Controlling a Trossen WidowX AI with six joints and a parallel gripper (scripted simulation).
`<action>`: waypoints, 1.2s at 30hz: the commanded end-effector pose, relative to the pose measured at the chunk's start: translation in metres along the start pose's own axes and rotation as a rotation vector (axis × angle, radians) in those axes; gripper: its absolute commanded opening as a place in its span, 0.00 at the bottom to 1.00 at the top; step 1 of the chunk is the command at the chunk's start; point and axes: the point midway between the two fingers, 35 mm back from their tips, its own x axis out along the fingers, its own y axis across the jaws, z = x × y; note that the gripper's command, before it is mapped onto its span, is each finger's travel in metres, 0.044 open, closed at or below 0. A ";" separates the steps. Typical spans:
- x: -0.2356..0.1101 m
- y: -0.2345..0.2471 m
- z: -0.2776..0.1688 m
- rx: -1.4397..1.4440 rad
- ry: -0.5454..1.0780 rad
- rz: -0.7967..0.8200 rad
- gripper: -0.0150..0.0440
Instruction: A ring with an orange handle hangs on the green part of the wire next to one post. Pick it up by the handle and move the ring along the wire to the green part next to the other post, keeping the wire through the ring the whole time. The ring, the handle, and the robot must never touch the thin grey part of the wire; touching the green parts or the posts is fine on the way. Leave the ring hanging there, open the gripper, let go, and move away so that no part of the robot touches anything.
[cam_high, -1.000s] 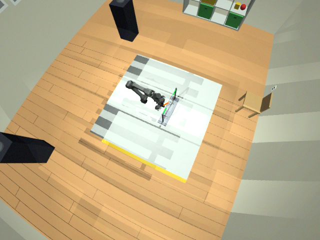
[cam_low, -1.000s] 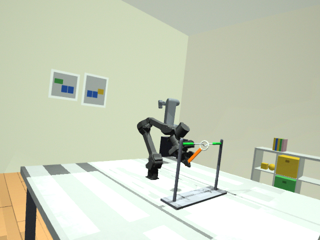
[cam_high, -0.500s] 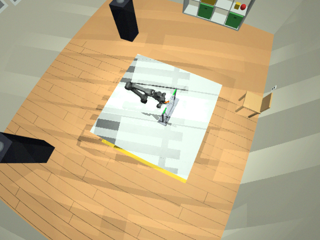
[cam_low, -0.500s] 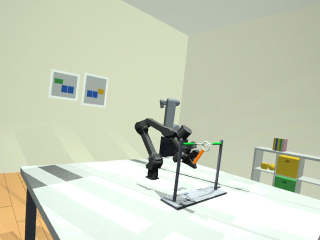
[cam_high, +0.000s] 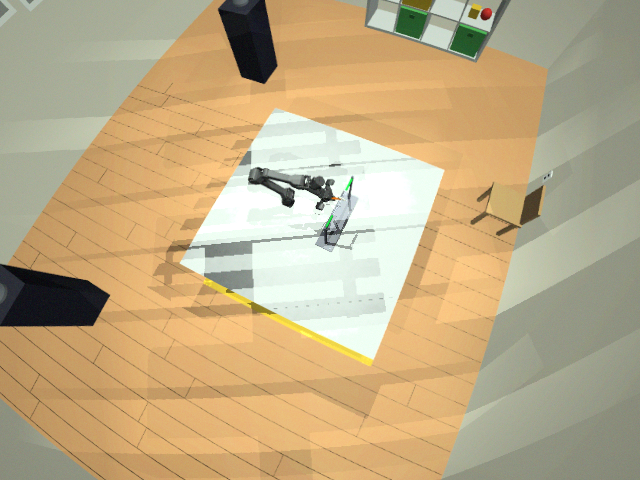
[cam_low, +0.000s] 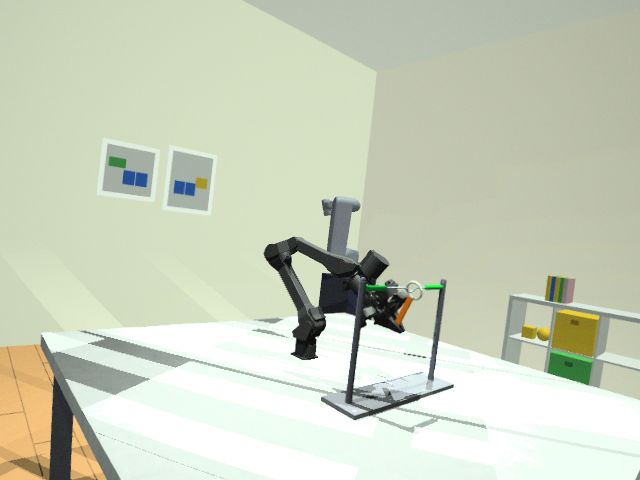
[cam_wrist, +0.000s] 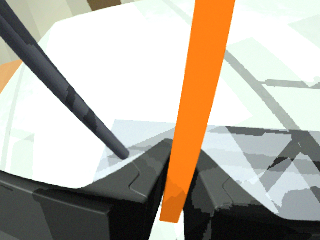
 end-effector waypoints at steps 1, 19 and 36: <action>0.000 0.006 0.002 0.022 -0.007 -0.004 0.00; 0.000 0.007 0.002 -0.113 -0.013 -0.126 0.00; 0.001 0.015 0.000 -0.177 -0.021 -0.175 0.00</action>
